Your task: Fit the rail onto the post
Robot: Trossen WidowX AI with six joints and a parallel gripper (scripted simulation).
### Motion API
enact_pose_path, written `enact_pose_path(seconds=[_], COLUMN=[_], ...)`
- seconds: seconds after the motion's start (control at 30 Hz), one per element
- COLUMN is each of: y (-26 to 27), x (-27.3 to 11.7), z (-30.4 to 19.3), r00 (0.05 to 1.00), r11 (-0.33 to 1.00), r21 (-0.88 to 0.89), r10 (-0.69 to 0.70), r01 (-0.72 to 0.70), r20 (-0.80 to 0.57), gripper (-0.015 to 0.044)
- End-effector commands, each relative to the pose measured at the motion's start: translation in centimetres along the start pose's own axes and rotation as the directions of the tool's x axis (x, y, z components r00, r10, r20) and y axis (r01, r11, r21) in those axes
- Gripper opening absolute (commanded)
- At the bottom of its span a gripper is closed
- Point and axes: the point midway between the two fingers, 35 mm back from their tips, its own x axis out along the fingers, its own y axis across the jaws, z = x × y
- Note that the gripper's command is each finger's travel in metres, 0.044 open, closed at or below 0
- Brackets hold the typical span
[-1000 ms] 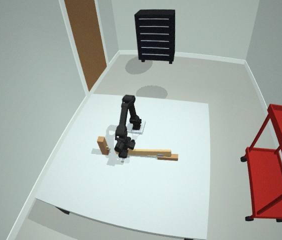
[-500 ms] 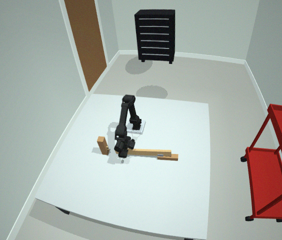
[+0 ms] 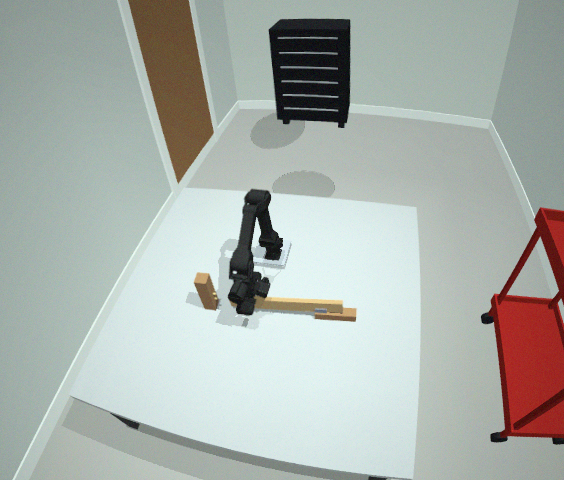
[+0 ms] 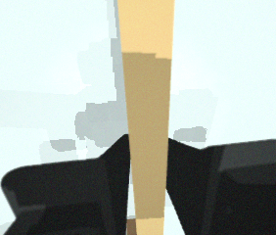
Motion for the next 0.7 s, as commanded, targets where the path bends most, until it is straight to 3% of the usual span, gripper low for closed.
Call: enact_pose_path(seconds=[0.0,0.67], y=[-0.5,-0.5], x=[-0.8,-1.8], z=[0.0,0.0], r00=[1.000,1.000], r11=[1.000,1.000], r21=[-0.003,-0.003], r10=[-0.021,-0.021], r01=[0.021,0.021], r20=[0.003,0.003], gripper=[0.0000,0.0000])
